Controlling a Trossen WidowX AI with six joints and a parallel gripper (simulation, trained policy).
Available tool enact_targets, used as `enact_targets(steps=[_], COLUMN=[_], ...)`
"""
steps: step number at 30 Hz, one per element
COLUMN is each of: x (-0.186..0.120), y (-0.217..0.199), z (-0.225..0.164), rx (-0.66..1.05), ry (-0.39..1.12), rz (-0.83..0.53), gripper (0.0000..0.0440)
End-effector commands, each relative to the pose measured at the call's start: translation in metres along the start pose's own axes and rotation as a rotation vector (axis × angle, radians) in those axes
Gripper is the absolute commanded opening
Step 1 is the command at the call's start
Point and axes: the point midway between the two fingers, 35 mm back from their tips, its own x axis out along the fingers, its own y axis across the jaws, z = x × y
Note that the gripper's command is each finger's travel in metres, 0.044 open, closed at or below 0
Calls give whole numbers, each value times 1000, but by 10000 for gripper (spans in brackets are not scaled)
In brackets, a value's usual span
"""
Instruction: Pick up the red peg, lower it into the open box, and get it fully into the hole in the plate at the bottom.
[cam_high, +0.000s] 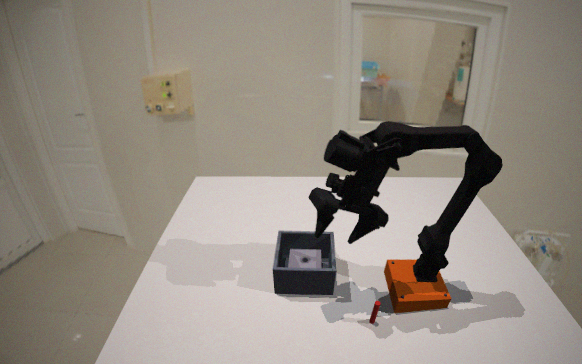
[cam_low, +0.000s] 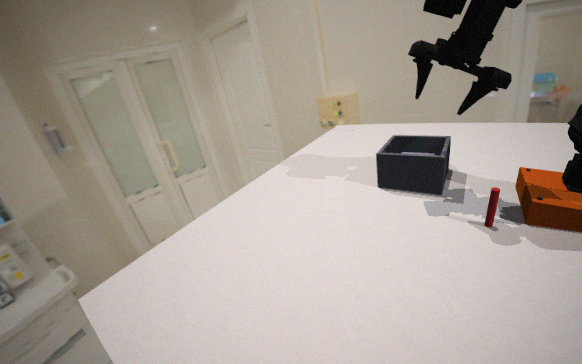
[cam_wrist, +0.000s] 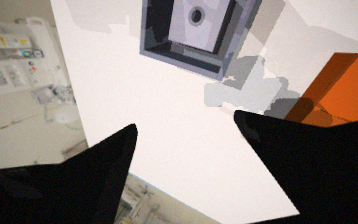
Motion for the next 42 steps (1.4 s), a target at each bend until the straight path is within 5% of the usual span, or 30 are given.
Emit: enact_targets(steps=[1, 19, 39, 42], x=[3, 48, 132, 139], y=[-17, -97, -132, -136], z=[-16, -81, -104, -106], rx=[11, -45, -131, -124], ry=[-3, -50, -51, -46], rz=[-70, -384, -329, -323], gripper=[440, 440, 438, 404])
